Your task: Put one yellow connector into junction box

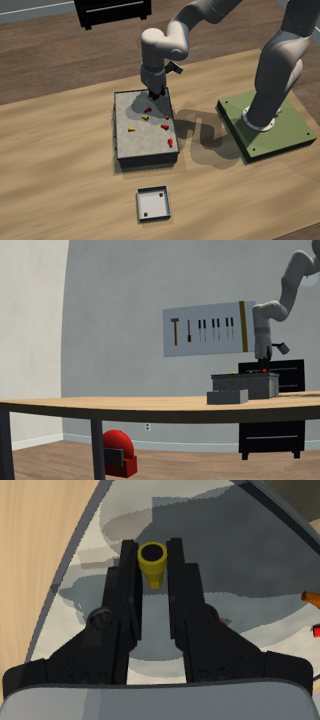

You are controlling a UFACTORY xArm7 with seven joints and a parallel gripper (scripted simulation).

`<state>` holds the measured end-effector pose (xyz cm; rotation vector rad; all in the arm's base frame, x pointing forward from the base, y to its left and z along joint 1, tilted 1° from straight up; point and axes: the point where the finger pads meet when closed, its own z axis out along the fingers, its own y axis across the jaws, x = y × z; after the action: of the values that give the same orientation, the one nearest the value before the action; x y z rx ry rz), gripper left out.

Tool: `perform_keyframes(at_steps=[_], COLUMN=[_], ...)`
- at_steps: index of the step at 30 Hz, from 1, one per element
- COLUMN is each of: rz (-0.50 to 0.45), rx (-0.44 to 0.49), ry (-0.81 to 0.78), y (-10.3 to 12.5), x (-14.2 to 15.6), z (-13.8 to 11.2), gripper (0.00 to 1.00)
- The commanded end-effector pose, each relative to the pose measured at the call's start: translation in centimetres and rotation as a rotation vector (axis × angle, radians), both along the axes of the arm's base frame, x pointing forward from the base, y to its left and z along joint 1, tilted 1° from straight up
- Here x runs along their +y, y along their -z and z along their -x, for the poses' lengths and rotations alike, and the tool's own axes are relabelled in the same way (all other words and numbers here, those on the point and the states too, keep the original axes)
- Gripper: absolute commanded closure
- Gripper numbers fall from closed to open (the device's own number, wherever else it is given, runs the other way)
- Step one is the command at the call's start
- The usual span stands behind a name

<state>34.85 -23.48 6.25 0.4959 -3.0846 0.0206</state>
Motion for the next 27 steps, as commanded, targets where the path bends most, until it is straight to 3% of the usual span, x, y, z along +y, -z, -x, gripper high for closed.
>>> perform_keyframes(at_steps=[1,27], rz=[0.001,0.001], rx=[-0.002,-0.002], ry=[0.0,0.0], y=[-0.08,-0.76], x=[-0.04,-0.03], z=[-0.07,-0.08], gripper=[0.98,0.98])
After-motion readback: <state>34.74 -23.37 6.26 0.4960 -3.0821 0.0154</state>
